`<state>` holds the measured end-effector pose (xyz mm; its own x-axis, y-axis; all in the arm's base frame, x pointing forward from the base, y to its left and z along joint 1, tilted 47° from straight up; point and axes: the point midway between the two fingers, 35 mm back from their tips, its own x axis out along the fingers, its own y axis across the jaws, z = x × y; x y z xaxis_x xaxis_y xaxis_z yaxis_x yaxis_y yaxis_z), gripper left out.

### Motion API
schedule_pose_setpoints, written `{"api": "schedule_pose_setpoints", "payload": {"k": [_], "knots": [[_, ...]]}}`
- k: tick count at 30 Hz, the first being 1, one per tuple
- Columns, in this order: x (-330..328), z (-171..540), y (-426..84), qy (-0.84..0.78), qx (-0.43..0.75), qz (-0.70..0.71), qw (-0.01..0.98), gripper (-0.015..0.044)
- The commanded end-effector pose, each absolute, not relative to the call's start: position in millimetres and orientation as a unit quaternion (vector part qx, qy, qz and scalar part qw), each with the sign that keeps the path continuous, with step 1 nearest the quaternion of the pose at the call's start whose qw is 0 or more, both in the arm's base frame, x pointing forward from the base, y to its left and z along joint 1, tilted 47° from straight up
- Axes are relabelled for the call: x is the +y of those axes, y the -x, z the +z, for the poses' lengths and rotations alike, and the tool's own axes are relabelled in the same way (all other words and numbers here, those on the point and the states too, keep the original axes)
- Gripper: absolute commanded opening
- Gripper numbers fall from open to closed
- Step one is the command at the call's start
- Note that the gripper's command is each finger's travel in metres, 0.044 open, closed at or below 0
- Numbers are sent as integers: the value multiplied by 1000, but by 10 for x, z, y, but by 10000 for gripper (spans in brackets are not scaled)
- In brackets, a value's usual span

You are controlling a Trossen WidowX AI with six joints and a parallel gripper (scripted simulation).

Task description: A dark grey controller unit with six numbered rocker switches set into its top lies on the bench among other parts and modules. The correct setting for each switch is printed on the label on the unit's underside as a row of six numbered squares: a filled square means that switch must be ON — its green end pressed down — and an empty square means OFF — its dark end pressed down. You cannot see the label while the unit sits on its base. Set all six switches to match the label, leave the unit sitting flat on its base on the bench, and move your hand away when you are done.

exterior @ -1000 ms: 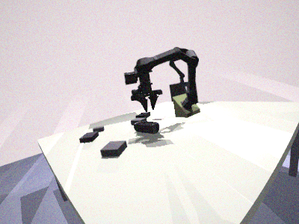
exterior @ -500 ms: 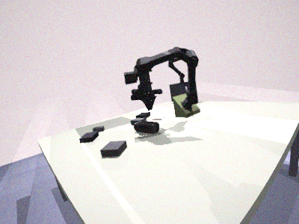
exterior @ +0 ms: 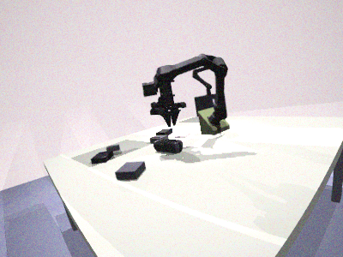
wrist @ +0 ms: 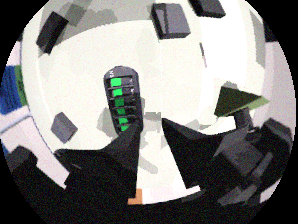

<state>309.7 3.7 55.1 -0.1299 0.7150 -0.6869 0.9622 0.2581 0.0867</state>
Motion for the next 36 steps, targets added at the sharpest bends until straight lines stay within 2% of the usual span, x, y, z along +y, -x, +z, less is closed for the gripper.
{"api": "schedule_pose_setpoints", "payload": {"k": [1,8,9,11,23,28,36], "knots": [[37,550,-3096,-577,726,-194,319,236],[37,550,-3096,-577,726,-194,319,420],[37,550,-3096,-577,726,-194,319,440],[37,550,-3096,-577,726,-194,319,440],[762,647,-3776,-520,769,-228,294,125],[985,655,-3875,-506,778,-237,289,0],[985,655,-3875,-506,778,-237,289,0]]}}
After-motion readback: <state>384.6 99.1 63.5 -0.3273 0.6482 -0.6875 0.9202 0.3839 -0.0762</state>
